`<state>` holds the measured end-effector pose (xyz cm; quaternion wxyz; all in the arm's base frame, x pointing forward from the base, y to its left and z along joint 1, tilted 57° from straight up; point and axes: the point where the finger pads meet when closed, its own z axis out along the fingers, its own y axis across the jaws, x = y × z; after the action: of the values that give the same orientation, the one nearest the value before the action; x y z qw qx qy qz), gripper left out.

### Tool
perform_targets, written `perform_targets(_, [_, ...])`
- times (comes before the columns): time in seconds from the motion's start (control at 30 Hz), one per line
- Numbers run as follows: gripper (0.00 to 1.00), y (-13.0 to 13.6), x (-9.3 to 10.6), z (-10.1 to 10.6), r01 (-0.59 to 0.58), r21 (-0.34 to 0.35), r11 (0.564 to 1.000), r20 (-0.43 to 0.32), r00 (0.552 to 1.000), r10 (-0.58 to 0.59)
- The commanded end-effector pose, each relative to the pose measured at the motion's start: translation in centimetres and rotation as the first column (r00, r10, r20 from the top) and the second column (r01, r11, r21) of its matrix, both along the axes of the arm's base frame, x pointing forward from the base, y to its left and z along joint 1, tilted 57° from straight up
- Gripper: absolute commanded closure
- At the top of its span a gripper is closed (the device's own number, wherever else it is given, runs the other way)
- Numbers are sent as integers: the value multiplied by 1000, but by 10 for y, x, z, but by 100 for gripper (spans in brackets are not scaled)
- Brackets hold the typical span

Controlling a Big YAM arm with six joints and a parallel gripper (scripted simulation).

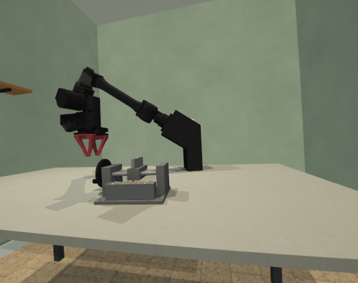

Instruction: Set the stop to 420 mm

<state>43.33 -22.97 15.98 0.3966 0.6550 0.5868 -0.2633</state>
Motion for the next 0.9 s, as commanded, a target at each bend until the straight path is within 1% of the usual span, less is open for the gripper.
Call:
perform_targets(0.0, [47,-26,-5,-22,6,-7,1000,-49,999,-6])
perform_targets(0.1, [47,-23,-4,-22,-1,-9,1000,-50,999,0])
perform_targets(0.13, [47,-11,3,-11,-30,-15,999,-28,999,29])
perform_targets(0.17, [47,-11,4,-6,-29,-18,999,-17,999,29])
perform_targets(0.2, [47,-12,10,2,-29,-22,999,1,1000,29])
perform_targets(0.33, [47,-13,11,3,-29,-23,999,4,1000,29])
perform_targets(0.37, [47,-28,0,-15,7,-11,1000,-40,999,-7])
perform_targets(0.6, [47,-33,-3,-24,6,-8,1000,-46,999,-6])
perform_targets(0.87, [47,-49,-3,-37,6,-7,1000,-50,999,-6])
